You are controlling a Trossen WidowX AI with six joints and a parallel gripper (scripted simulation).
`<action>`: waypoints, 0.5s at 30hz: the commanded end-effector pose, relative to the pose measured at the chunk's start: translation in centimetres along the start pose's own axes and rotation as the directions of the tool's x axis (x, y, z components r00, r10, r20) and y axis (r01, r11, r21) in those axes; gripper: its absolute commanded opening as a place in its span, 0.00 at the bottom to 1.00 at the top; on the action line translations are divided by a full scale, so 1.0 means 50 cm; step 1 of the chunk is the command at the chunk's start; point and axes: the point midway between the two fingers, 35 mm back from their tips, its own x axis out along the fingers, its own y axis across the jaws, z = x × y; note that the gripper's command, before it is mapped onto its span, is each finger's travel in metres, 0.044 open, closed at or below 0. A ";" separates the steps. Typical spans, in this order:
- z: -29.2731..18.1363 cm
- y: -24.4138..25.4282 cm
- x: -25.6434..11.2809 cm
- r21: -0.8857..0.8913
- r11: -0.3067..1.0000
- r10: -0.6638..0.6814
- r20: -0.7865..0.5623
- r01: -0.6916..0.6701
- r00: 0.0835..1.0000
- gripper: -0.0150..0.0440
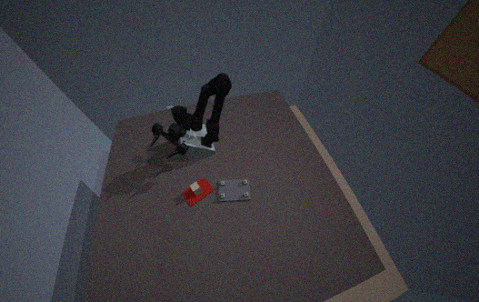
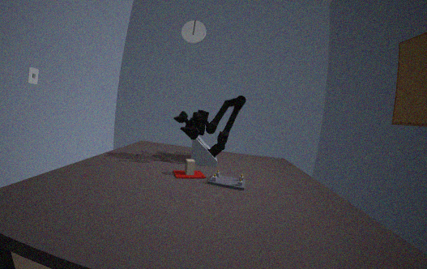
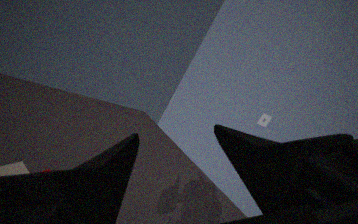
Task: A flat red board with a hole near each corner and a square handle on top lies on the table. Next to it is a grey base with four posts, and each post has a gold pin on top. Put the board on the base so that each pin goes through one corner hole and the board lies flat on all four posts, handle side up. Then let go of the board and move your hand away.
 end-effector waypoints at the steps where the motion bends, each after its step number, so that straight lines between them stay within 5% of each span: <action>1: -0.002 0.000 0.003 0.001 1.000 0.005 -0.006 -0.005 1.000 0.98; 8: -0.054 0.021 0.125 0.043 0.972 0.236 -0.236 -0.233 0.942 1.00; 15: -0.063 0.108 0.208 0.096 0.859 0.478 -0.501 -0.503 0.721 1.00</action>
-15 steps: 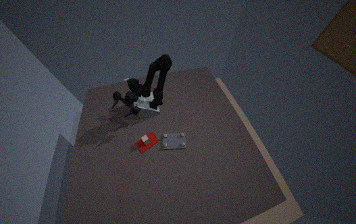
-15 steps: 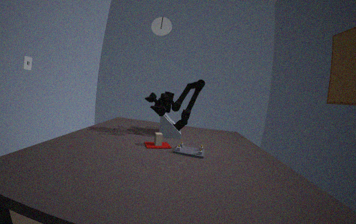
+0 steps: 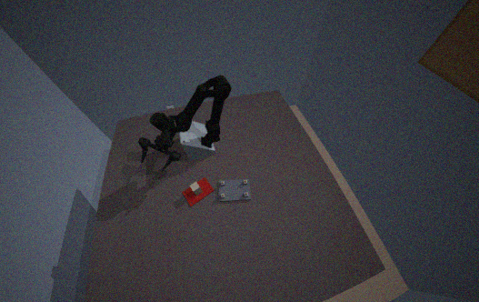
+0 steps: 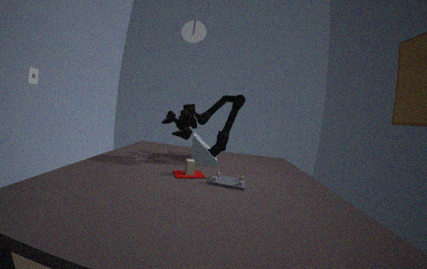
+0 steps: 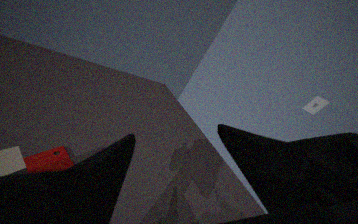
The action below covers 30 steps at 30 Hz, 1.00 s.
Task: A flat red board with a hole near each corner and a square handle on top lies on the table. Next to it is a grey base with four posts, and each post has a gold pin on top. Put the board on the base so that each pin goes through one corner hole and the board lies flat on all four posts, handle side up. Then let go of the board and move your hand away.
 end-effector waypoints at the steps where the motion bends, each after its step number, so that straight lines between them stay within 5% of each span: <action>1: 0.009 0.080 0.114 -0.027 0.942 0.304 -0.354 -0.334 0.885 1.00; 15: 0.055 0.197 0.122 0.018 0.788 0.485 -0.633 -0.615 0.603 1.00; 30: 0.123 0.316 0.050 0.139 0.570 0.528 -0.817 -0.810 0.232 1.00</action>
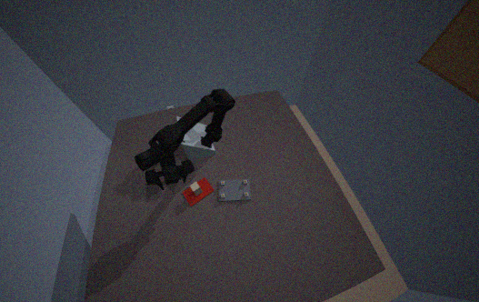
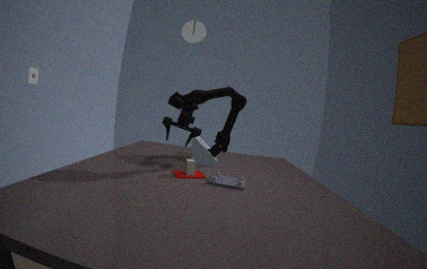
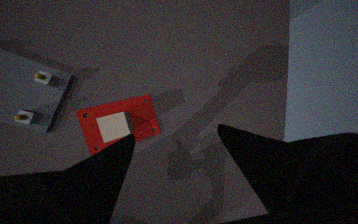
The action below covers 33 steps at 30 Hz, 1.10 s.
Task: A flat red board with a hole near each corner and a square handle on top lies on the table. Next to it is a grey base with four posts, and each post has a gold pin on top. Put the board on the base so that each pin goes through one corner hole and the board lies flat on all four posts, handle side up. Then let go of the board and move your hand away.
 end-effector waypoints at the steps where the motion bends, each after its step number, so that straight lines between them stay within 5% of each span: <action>1: 0.047 0.130 -0.012 -0.093 0.953 0.247 -0.310 -0.288 0.918 1.00; 15: 0.047 0.130 -0.012 -0.093 0.953 0.247 -0.310 -0.288 0.918 1.00; 33: 0.015 0.157 0.082 -0.093 0.953 0.248 -0.309 -0.288 0.918 1.00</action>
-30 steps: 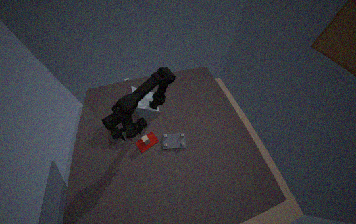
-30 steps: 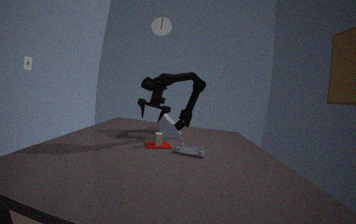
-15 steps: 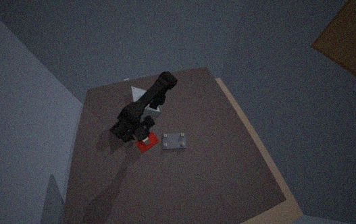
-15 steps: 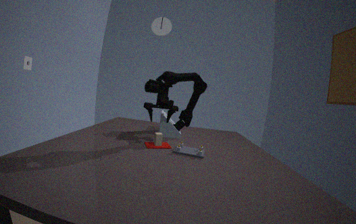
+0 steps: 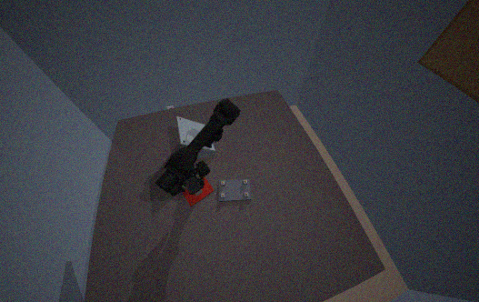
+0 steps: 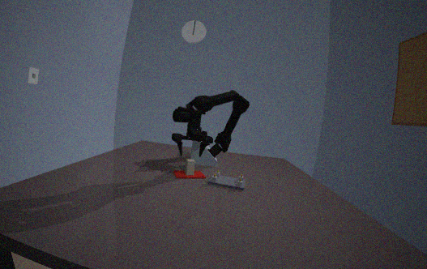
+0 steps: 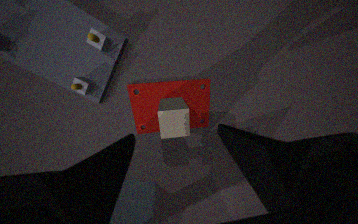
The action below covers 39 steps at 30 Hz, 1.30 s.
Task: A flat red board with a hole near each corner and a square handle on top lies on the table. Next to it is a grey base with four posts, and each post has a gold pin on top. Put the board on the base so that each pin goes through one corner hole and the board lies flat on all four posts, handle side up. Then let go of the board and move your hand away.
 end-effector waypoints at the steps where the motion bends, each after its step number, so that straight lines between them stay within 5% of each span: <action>1: 0.002 0.001 0.011 0.004 1.000 0.002 0.003 -0.002 1.000 1.00; 39: 0.002 0.004 0.133 0.003 1.000 0.004 0.004 -0.004 1.000 1.00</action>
